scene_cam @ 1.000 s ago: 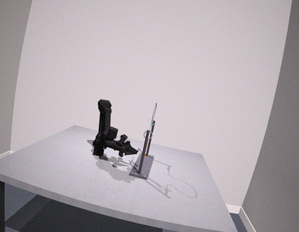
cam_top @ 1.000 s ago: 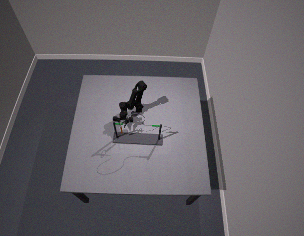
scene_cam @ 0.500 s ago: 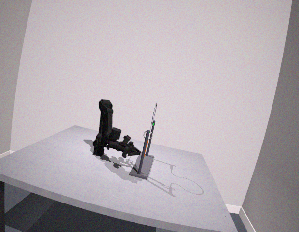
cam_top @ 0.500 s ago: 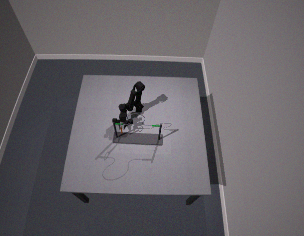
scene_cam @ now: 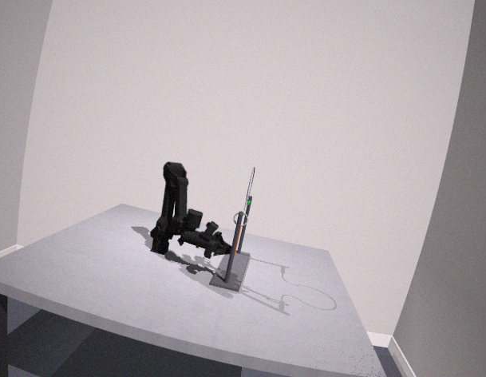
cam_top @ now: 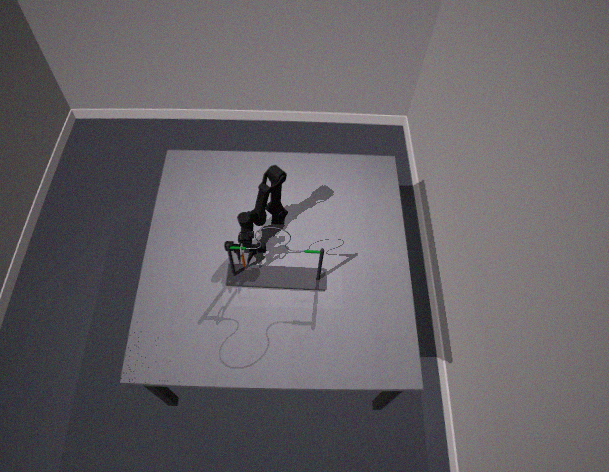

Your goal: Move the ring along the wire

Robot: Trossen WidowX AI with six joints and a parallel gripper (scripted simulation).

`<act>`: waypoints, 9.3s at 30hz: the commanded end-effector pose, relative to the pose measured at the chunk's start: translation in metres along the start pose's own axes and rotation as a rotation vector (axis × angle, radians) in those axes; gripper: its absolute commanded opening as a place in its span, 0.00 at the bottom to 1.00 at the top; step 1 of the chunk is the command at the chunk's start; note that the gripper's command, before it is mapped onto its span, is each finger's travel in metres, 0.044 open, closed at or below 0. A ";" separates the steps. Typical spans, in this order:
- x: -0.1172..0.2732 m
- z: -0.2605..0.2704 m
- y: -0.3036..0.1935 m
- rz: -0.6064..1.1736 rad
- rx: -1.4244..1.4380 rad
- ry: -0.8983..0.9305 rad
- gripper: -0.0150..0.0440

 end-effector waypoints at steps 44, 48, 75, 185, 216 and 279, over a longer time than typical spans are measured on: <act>-0.028 0.002 0.000 -0.010 -0.001 -0.004 0.53; -0.028 0.003 -0.001 -0.006 0.000 0.001 0.44; -0.027 0.003 0.005 -0.006 0.001 0.003 0.00; -0.007 0.151 0.051 0.126 -0.707 0.130 0.00; 0.031 0.172 0.111 0.398 -1.097 0.336 0.00; 0.045 0.179 0.190 0.434 -1.657 0.545 0.00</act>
Point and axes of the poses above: the point midway between the two fingers, 35 mm back from their tips, its own x axis back along the fingers, its own z axis across the jaws, y = z × x, the point moved 5 cm from there along x, back along the fingers, and after that the axes turned 4 degrees about -x, right-handed, at the moved point
